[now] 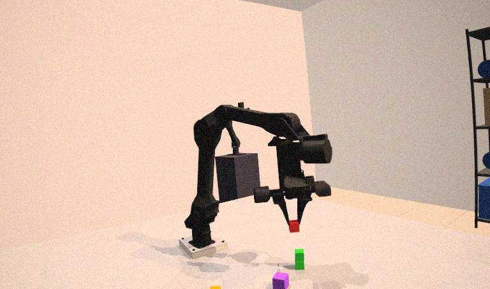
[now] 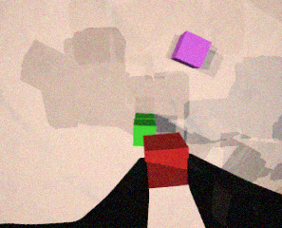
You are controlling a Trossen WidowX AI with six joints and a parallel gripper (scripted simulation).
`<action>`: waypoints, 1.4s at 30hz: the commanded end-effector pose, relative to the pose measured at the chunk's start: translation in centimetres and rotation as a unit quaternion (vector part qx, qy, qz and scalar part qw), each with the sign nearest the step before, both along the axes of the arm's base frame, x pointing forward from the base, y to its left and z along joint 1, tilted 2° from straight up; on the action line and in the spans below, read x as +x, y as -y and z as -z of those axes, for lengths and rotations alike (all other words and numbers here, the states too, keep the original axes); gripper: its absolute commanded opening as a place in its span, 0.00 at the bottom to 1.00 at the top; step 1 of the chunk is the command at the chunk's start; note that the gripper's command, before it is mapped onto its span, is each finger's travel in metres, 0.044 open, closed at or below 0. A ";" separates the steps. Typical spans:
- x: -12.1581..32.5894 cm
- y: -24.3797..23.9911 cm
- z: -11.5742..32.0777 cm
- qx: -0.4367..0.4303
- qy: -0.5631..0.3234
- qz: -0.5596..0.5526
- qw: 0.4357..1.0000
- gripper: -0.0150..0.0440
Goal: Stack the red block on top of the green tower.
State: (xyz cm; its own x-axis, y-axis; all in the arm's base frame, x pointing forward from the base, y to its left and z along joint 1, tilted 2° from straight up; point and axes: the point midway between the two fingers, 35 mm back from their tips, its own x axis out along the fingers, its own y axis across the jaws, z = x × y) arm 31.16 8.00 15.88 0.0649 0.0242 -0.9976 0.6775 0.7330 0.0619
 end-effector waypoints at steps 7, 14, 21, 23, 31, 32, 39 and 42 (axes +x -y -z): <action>-0.2 -2.3 0.5 -0.002 -0.001 0.004 1.000 0.25; -0.1 -2.3 3.1 -0.002 -0.001 0.004 1.000 0.25; 0.0 -1.9 3.9 -0.002 -0.001 0.004 1.000 0.25; 0.0 -1.9 4.5 -0.002 -0.001 0.004 1.000 0.25; -0.1 -1.9 6.3 -0.002 -0.001 0.004 1.000 0.25; -0.1 -1.9 6.3 -0.002 -0.001 0.004 1.000 0.25; -0.1 -1.9 6.4 -0.002 -0.001 0.004 1.000 0.25; -0.1 -1.9 6.4 -0.002 -0.001 0.004 1.000 0.25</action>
State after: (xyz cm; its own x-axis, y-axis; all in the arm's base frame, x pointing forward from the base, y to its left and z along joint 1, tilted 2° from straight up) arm 31.01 9.96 9.60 0.0611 0.0224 -0.9979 0.6858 0.7254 0.0583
